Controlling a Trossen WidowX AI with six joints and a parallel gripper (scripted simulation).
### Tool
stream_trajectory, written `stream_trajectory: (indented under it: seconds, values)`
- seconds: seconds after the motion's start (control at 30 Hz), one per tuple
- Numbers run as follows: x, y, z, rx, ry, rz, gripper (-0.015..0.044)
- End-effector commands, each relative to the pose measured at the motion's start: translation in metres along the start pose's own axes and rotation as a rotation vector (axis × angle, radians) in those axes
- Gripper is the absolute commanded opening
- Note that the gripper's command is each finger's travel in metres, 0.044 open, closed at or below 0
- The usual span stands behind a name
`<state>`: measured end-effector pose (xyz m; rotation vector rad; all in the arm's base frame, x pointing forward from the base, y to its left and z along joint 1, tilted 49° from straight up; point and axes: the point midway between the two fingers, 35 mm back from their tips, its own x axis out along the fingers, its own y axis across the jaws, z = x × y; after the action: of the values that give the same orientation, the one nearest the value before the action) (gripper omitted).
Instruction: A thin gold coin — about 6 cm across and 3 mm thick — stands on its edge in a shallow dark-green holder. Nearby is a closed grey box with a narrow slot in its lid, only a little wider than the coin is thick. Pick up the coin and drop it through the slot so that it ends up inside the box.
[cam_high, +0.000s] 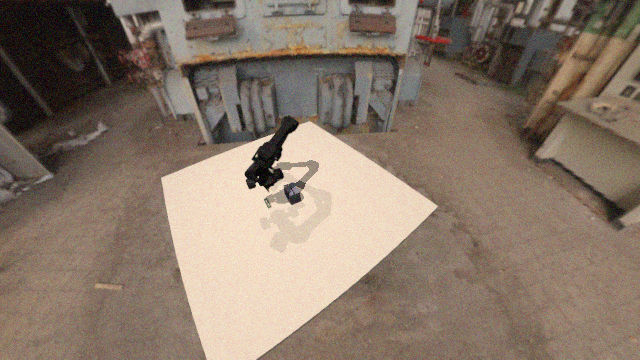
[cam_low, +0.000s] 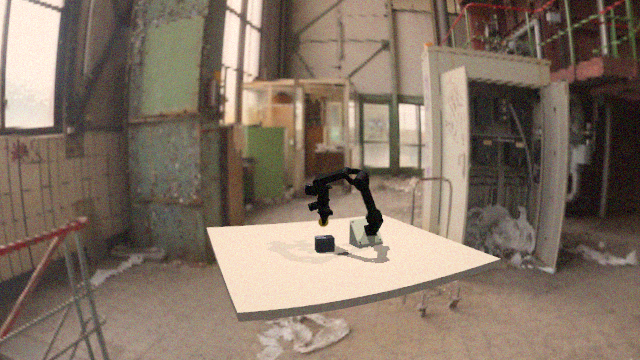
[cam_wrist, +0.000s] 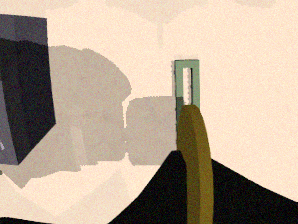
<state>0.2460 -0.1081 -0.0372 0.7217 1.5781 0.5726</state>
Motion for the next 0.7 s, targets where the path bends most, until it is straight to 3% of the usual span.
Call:
stream_trajectory:
  seconds: [0.0, 0.67]
  values:
    - [-0.001, 0.011, 0.004, 0.004, -0.002, 0.000, 0.0000]
    - [-0.002, 0.060, 0.018, 0.004, -0.003, 0.000, 0.0000]
